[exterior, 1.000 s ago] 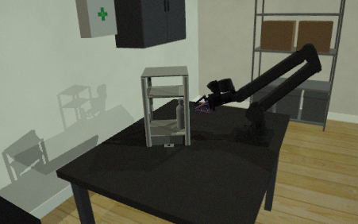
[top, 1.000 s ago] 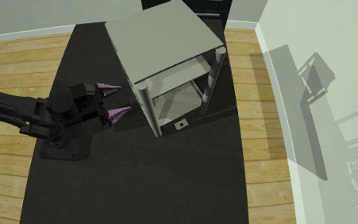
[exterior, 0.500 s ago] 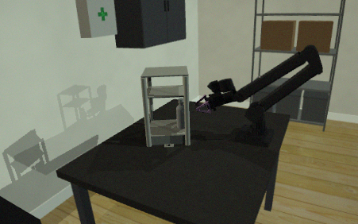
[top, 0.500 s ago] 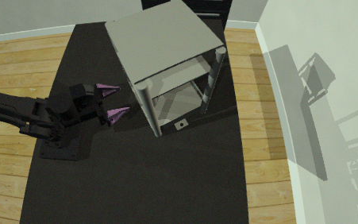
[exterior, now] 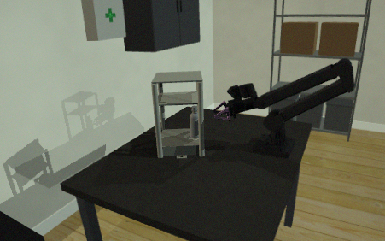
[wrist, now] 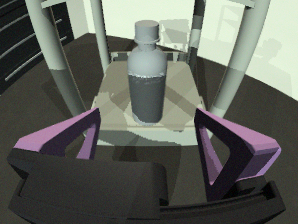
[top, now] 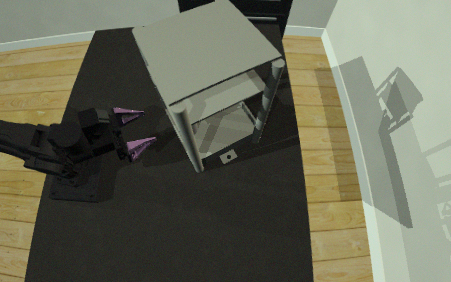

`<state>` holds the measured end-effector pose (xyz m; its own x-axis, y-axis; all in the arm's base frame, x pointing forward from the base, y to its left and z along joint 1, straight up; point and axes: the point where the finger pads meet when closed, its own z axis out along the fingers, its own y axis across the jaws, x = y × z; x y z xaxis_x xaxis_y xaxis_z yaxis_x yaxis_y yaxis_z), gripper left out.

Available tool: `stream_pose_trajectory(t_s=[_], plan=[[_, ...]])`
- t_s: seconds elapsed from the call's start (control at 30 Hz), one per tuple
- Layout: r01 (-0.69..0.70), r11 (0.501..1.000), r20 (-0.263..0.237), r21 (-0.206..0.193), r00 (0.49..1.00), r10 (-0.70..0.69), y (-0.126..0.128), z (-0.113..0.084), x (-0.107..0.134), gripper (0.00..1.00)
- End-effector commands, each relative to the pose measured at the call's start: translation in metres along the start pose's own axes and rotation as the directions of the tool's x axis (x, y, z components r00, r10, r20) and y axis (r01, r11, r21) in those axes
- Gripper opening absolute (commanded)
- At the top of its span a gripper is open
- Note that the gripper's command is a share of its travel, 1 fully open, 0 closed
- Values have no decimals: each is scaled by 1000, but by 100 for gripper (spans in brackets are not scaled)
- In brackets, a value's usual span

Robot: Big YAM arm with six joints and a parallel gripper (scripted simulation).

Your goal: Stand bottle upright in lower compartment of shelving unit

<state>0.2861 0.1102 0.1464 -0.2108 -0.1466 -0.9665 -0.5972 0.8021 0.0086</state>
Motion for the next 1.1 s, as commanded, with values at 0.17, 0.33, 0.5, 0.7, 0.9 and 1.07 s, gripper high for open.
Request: stream_pose_trajectory(t_s=[0.17, 0.33, 0.5, 0.7, 0.9, 1.07], plan=[[18, 1000, 1, 14, 1000, -18, -3, -27, -5, 88], [37, 999, 21, 20, 999, -38, -5, -49, -21, 88], [47, 999, 27, 23, 998, -48, -5, -65, -27, 88], [60, 998, 28, 27, 998, -61, -3, -88, -31, 88], [67, 997, 24, 28, 997, -68, -2, -101, -32, 88], [69, 997, 22, 29, 997, -69, -2, -105, -32, 88]])
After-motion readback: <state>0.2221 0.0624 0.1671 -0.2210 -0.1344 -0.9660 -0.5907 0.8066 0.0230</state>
